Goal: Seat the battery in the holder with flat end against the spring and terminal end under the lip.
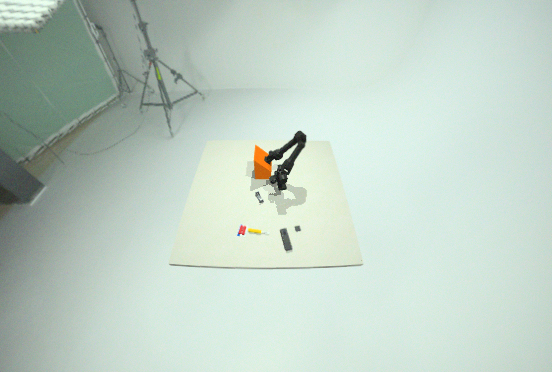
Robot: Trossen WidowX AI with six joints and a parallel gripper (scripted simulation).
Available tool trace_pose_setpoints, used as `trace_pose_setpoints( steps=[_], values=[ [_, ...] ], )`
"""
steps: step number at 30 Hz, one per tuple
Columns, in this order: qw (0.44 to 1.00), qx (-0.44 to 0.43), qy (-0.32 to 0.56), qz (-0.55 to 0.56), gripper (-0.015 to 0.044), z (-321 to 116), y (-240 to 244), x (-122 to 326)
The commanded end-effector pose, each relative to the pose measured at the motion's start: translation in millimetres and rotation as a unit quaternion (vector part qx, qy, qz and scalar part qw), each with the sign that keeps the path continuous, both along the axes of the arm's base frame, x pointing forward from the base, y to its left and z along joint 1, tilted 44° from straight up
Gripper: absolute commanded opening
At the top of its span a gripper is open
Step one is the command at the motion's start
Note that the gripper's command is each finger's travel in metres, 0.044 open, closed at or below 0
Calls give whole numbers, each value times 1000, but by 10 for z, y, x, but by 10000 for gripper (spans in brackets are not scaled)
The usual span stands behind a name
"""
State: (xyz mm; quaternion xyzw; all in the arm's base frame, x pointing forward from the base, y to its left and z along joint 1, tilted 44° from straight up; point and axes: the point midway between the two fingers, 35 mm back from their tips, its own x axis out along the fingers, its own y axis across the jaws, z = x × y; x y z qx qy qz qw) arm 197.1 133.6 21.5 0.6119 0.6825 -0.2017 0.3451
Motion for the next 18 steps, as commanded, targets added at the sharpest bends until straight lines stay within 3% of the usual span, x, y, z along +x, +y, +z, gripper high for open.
trace_pose_setpoints(
  steps=[1,8,18],
  values=[
    [1000,2,-9,-2,61,171,-146,43],
    [1000,2,0,-12,61,282,-271,61],
    [977,-8,139,-162,61,110,-618,498]
  ],
)
